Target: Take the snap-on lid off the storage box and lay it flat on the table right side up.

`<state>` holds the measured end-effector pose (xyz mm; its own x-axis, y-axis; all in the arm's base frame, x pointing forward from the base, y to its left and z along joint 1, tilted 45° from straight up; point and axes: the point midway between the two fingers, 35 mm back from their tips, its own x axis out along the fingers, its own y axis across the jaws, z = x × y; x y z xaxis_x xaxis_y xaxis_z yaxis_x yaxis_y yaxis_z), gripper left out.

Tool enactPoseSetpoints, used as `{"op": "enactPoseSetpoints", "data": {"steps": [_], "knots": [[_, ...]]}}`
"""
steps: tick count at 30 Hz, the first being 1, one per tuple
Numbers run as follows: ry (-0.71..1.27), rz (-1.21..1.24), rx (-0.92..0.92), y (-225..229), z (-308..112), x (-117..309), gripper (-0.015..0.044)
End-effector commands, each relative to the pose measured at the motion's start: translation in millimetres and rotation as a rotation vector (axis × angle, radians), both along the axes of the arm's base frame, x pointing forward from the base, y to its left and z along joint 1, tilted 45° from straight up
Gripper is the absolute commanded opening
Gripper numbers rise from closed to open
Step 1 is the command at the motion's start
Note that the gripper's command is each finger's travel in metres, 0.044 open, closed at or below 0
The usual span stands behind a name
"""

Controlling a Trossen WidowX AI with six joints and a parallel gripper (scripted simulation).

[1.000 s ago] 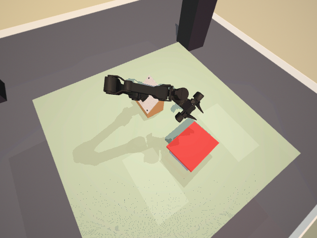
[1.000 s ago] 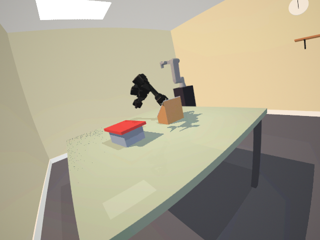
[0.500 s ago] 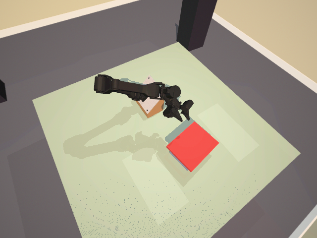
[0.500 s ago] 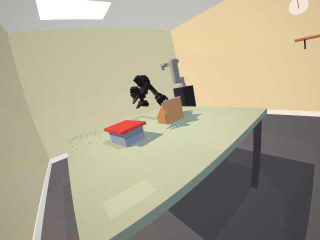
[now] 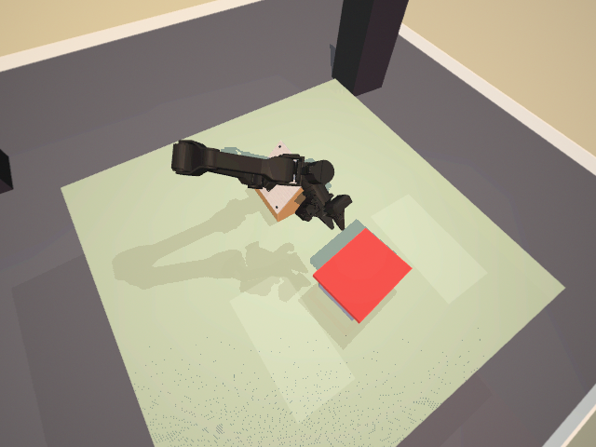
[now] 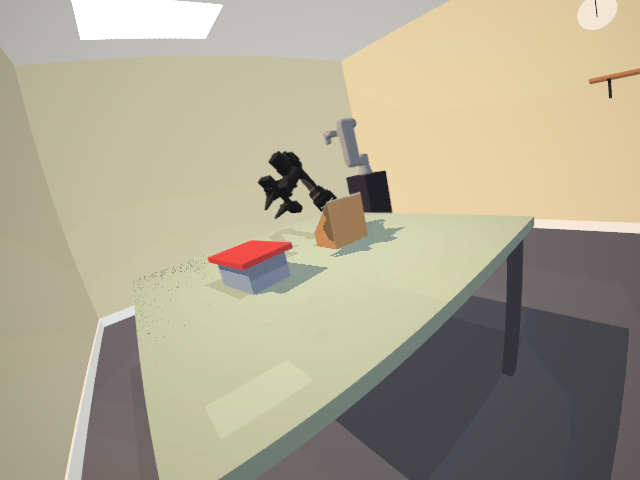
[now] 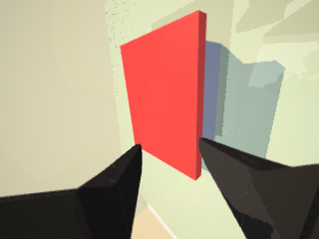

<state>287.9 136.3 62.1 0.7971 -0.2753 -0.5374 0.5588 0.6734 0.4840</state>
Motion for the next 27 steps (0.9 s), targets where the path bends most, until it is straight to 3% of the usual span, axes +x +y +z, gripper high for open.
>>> {"op": "enactPoseSetpoints", "data": {"steps": [1,5,27], "knots": [[0.004,-0.01,-0.006,-16,-16,1,0.0235],[0.001,-0.01,-0.008,-40,-38,2,0.0235],[0.006,-0.011,-0.007,-45,-52,24,0.0235]]}}
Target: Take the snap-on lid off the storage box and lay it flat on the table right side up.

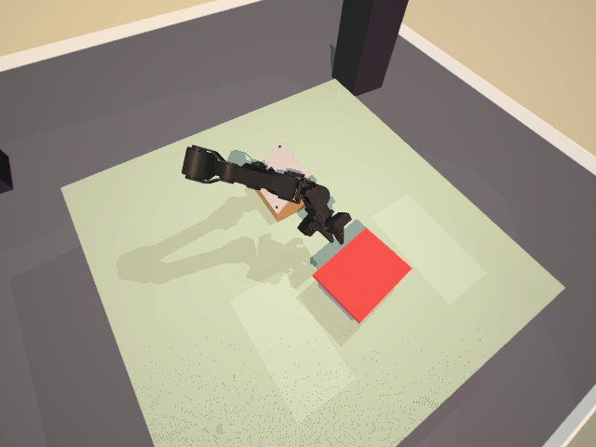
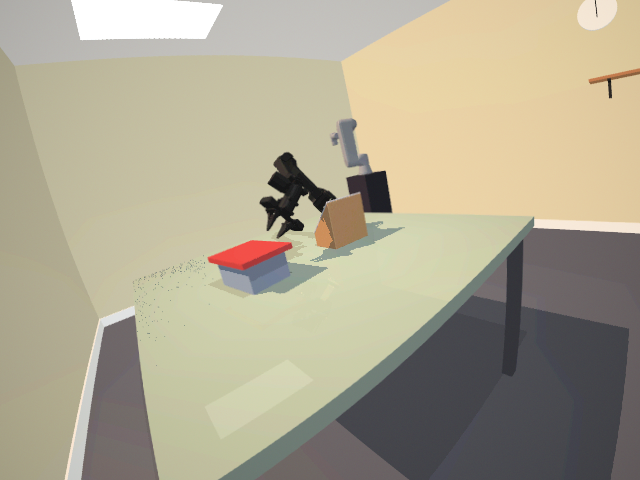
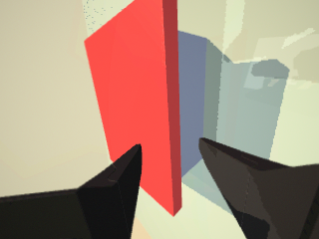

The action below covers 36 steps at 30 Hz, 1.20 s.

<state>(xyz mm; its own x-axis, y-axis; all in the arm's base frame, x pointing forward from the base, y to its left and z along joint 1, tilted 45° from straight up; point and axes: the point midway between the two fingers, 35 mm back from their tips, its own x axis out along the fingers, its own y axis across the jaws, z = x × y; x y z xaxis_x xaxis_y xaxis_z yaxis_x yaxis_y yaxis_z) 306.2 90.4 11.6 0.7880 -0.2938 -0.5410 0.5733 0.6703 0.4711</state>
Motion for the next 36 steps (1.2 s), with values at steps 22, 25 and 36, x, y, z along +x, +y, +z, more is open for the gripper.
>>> {"op": "enactPoseSetpoints", "data": {"steps": [22,25,36], "knots": [[-0.008,0.005,0.004,-11,-20,34,0.0235],[-0.01,0.006,0.003,-14,-23,37,0.0235],[-0.011,0.006,0.003,-15,-24,39,0.0162]]}}
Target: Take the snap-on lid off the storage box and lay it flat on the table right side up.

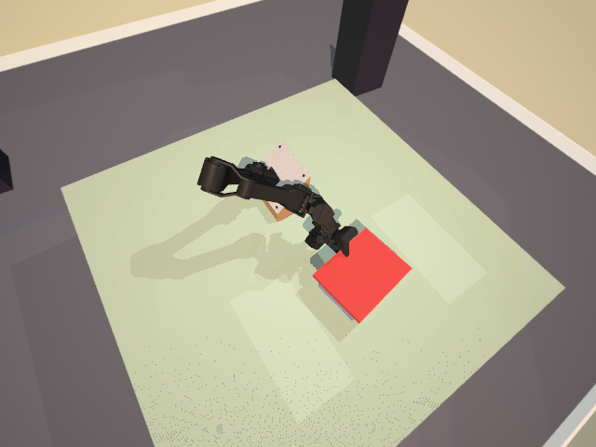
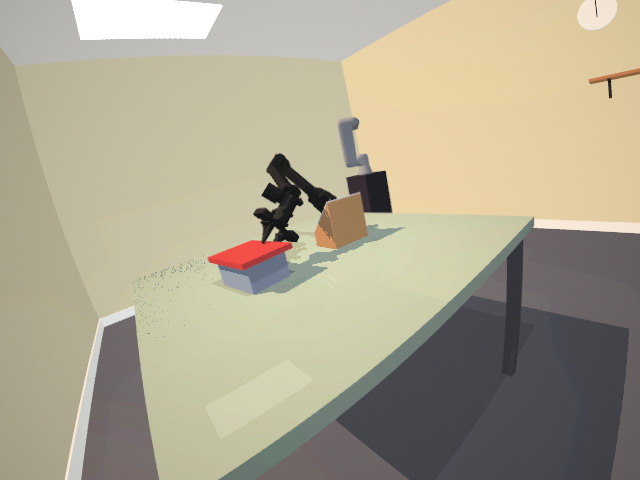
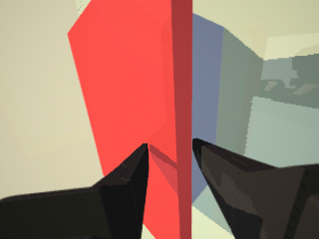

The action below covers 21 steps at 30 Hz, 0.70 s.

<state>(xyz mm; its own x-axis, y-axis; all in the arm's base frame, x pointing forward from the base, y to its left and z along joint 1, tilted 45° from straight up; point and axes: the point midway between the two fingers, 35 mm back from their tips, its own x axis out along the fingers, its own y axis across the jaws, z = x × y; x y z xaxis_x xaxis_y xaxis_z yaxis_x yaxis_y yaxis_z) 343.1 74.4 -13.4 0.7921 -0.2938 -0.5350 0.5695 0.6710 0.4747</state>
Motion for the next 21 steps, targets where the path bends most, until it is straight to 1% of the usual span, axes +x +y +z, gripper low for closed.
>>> {"op": "enactPoseSetpoints", "data": {"steps": [1,6,10,11,21], "knots": [[-0.004,0.005,0.003,1.4,0.8,2.1,0.0155],[-0.004,0.005,0.003,1.4,0.8,2.1,0.0122],[-0.004,0.005,0.003,1.4,0.8,2.1,0.0017],[-0.004,0.005,0.003,1.4,0.8,2.1,0.0],[-0.002,0.002,0.003,2.0,1.8,0.8,0.0]]}}
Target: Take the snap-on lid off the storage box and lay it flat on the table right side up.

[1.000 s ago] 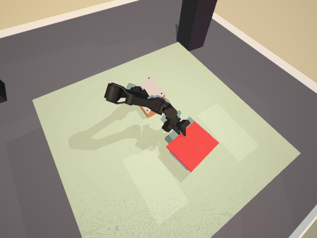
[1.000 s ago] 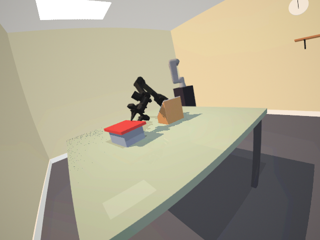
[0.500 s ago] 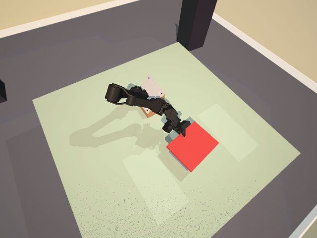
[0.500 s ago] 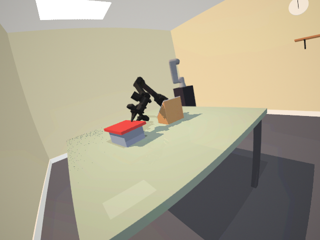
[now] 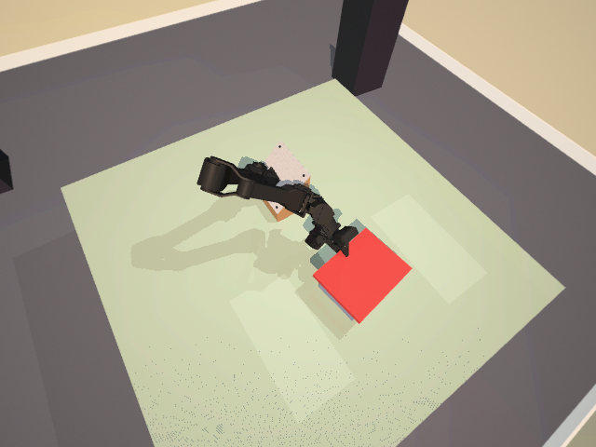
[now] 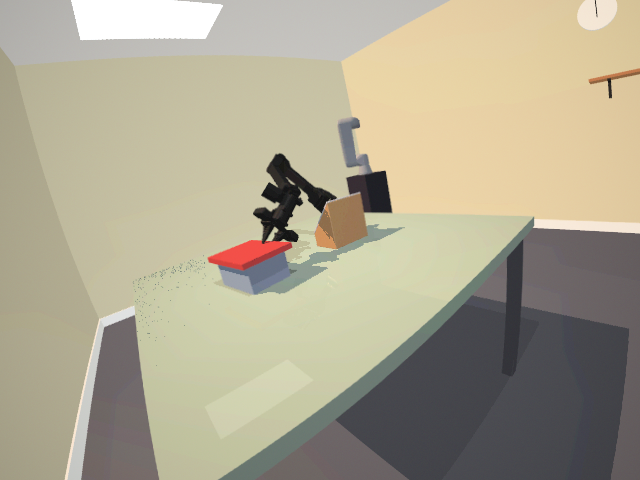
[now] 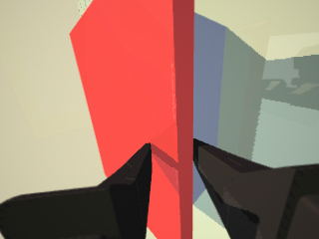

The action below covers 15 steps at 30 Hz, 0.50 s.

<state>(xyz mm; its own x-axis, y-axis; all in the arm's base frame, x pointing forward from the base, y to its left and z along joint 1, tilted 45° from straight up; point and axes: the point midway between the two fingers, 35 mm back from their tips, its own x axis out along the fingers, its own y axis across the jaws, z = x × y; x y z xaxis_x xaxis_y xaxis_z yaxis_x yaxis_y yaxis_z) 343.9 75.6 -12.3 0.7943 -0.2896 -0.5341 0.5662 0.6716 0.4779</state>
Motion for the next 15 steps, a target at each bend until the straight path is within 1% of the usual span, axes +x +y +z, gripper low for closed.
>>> {"op": "enactPoseSetpoints", "data": {"steps": [1,15], "knots": [[0.0,-0.001,0.0,1.0,0.9,-0.1,0.0],[0.0,-0.001,0.0,2.8,2.9,-1.3,0.0]]}}
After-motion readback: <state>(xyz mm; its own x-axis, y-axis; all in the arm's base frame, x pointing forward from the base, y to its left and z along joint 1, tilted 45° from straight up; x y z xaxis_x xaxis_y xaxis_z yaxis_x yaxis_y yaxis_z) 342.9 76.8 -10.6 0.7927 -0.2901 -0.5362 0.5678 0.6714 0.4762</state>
